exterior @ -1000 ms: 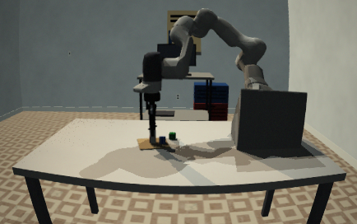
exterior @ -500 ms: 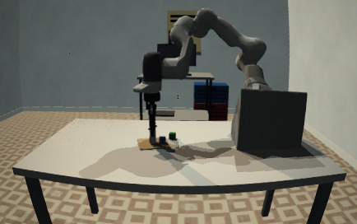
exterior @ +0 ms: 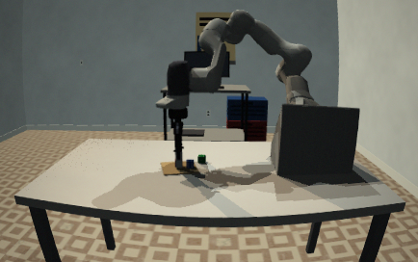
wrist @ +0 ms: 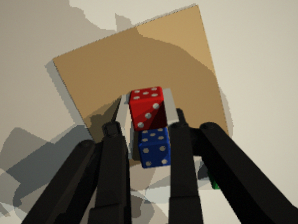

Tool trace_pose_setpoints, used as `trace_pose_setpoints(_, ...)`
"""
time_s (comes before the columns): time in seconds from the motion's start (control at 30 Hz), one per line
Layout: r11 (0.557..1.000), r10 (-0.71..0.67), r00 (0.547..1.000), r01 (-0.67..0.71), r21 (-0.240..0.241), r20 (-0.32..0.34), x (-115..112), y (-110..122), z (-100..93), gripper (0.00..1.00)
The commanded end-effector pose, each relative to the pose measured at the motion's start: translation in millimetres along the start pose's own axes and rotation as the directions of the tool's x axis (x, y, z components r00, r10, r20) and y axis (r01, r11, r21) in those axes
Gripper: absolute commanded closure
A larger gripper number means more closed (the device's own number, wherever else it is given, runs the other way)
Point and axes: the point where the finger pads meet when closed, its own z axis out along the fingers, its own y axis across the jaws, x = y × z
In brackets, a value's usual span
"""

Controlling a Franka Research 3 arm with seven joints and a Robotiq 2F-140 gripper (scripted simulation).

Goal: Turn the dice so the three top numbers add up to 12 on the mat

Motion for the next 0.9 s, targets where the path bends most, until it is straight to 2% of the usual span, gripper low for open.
trace_pose_setpoints(0.0,1.000,0.002,1.000,-0.002,0.001,-0.003,0.5,-0.8,0.8,0.84)
trace_pose_setpoints(0.87,1.000,0.002,1.000,-0.002,0.001,-0.003,0.5,-0.8,4.3,0.84)
